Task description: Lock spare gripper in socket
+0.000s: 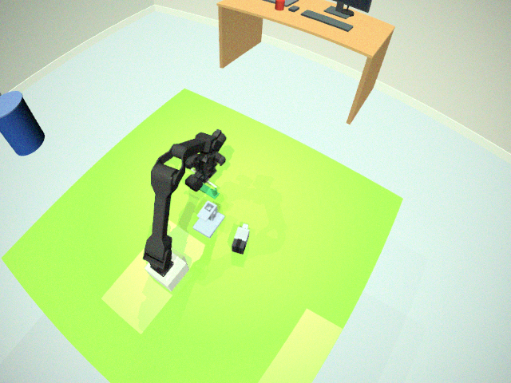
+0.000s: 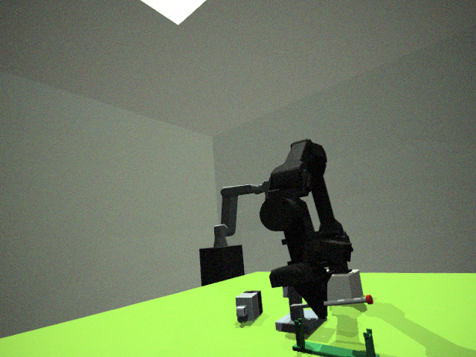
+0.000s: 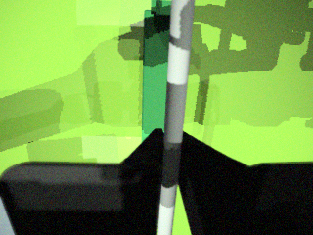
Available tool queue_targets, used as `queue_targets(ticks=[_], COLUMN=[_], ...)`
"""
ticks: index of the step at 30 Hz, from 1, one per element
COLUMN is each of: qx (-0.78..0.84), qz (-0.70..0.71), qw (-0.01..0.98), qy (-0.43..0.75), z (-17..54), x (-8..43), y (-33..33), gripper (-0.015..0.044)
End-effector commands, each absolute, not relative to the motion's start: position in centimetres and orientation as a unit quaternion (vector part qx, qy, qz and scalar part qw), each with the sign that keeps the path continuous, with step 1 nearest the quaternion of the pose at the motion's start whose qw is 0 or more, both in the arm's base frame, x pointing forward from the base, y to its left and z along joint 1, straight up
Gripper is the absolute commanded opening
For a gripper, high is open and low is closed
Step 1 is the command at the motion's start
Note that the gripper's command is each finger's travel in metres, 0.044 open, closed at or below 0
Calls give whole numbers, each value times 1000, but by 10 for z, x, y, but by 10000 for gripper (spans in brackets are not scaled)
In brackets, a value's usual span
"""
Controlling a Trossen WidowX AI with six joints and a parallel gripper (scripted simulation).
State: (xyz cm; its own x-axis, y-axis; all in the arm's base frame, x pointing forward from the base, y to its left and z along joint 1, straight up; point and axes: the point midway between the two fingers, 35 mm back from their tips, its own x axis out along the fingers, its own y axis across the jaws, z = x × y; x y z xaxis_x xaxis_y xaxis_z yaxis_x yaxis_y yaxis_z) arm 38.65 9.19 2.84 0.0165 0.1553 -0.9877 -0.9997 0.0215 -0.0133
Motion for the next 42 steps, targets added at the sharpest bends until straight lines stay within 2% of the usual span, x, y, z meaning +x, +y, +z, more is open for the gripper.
queue_targets(ticks=[1,42], qx=[-458,-462], qz=[529,527], qw=[546,548], qy=[460,457], z=[33,-13], x=[386,386], y=[81,79], gripper=[0,0])
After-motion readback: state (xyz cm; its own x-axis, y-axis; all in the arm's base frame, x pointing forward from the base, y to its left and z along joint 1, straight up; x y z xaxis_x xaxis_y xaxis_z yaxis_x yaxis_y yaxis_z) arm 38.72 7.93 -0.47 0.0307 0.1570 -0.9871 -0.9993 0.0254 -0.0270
